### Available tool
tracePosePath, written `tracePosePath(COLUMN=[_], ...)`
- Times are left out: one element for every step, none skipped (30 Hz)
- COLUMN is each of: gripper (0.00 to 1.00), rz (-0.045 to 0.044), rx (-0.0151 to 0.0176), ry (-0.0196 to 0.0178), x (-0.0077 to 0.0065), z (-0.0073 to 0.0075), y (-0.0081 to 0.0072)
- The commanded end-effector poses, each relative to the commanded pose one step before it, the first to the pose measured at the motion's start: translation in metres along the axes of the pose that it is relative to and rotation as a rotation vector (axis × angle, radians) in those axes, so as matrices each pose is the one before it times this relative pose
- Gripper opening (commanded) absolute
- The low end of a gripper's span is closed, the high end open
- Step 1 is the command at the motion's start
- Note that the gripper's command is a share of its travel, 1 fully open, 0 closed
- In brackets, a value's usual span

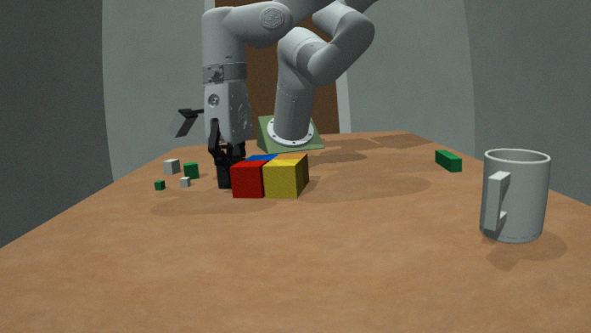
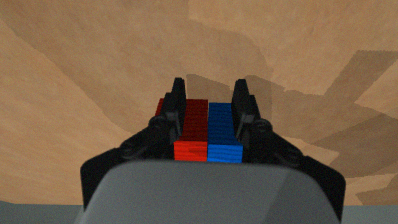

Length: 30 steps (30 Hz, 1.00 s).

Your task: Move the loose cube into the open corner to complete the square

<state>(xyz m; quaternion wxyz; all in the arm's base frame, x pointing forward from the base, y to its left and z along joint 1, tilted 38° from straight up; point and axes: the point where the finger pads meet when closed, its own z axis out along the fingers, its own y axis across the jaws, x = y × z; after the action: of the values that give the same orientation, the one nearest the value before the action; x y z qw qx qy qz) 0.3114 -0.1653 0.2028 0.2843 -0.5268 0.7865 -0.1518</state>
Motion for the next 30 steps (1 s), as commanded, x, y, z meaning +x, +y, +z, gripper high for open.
tracePosePath(gripper=[0.47, 0.47, 0.47, 0.47, 0.47, 0.47, 0.47, 0.47, 0.47, 0.47, 0.47, 0.47, 0.47, 0.47, 0.47, 0.47, 0.47, 0.47, 0.47, 0.47, 0.47, 0.47, 0.47, 0.47, 0.47, 0.47, 0.47, 0.47, 0.47, 0.47], rz=[-0.00008, 0.0, 0.0, 0.0, 0.0, 0.0, 0.0, 0.0, 0.0, 0.0, 0.0, 0.0, 0.0, 0.0, 0.0, 0.0, 0.0, 0.0, 0.0, 0.0, 0.0, 0.0, 0.0, 0.0, 0.0, 0.0, 0.0, 0.0, 0.0, 0.0], rx=[0.00256, 0.0, 0.0, 0.0, 0.0, 0.0, 0.0, 0.0, 0.0, 0.0, 0.0, 0.0, 0.0, 0.0, 0.0, 0.0, 0.0, 0.0, 0.0, 0.0, 0.0, 0.0, 0.0, 0.0, 0.0, 0.0, 0.0, 0.0, 0.0, 0.0], ry=[0.00082, 0.0, 0.0, 0.0, 0.0, 0.0, 0.0, 0.0, 0.0, 0.0, 0.0, 0.0, 0.0, 0.0, 0.0, 0.0, 0.0, 0.0, 0.0, 0.0, 0.0, 0.0, 0.0, 0.0, 0.0, 0.0, 0.0, 0.0, 0.0, 0.0], x=[0.00022, 0.0, 0.0, 0.0, 0.0, 0.0, 0.0, 0.0, 0.0, 0.0, -0.00002, -0.00006, -0.0001, -0.00015, -0.00021, 0.0, 0.0, -0.00026, -0.00031, -0.00035, -0.00038, -0.0004, -0.00041, -0.00041, -0.0004, -0.00038, -0.00035, -0.0003, -0.00026, -0.00021], z=[-0.00074, 0.0, 0.0, 0.0, 0.0, 0.0, 0.0, 0.0, 0.0, 0.0, 0.0, 0.0, 0.0, 0.0, 0.0, 0.0, 0.0, 0.0, 0.0, 0.0, 0.0, 0.0, 0.0, 0.0, 0.0, 0.0, 0.0, 0.0, 0.0, 0.0], y=[-0.00099, 0.0, 0.0, 0.0, 0.0, 0.0, 0.0, 0.0, 0.0, 0.0, 0.0, 0.0, 0.0, 0.0, 0.0, 0.0, 0.0, 0.0, 0.0, 0.0, 0.0, 0.0, 0.0, 0.0, 0.0, 0.0, 0.0, 0.0, 0.0, 0.0])
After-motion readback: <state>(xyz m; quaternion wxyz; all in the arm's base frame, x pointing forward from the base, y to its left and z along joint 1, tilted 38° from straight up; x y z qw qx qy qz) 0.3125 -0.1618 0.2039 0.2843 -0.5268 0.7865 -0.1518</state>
